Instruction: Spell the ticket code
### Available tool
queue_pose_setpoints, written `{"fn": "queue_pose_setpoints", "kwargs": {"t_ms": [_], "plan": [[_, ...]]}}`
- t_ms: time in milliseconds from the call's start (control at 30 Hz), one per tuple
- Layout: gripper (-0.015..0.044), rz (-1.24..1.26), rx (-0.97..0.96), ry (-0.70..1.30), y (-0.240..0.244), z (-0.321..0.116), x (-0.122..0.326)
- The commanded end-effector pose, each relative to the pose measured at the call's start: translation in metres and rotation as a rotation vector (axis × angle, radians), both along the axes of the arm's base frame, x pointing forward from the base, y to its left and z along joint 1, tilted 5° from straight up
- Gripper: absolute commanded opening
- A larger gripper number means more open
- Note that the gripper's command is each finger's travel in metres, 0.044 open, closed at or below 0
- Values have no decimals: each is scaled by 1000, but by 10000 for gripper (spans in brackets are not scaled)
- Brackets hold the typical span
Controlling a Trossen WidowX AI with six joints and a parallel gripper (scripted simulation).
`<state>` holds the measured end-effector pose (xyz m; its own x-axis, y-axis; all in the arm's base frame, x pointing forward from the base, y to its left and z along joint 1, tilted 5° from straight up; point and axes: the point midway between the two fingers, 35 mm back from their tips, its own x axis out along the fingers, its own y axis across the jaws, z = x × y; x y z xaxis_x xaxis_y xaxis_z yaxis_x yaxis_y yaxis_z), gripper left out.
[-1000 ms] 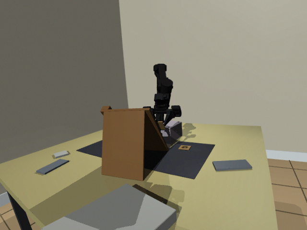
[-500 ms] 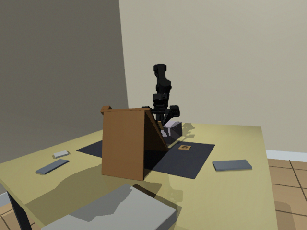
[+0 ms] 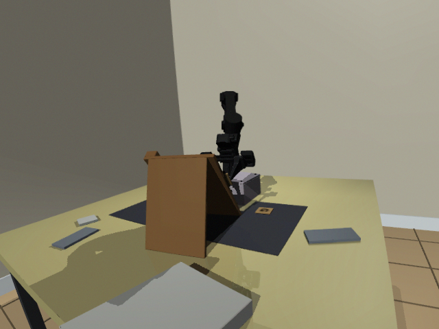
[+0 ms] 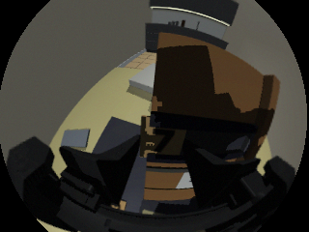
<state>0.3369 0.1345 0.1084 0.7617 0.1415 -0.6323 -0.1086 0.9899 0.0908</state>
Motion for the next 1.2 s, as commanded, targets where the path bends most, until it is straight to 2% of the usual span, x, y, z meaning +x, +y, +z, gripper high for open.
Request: {"fn": "queue_pose_setpoints", "kwargs": {"t_ms": [0, 1167], "plan": [[0, 4, 3, -8, -1, 2, 0], [0, 4, 1, -8, -21, 1, 3]]}}
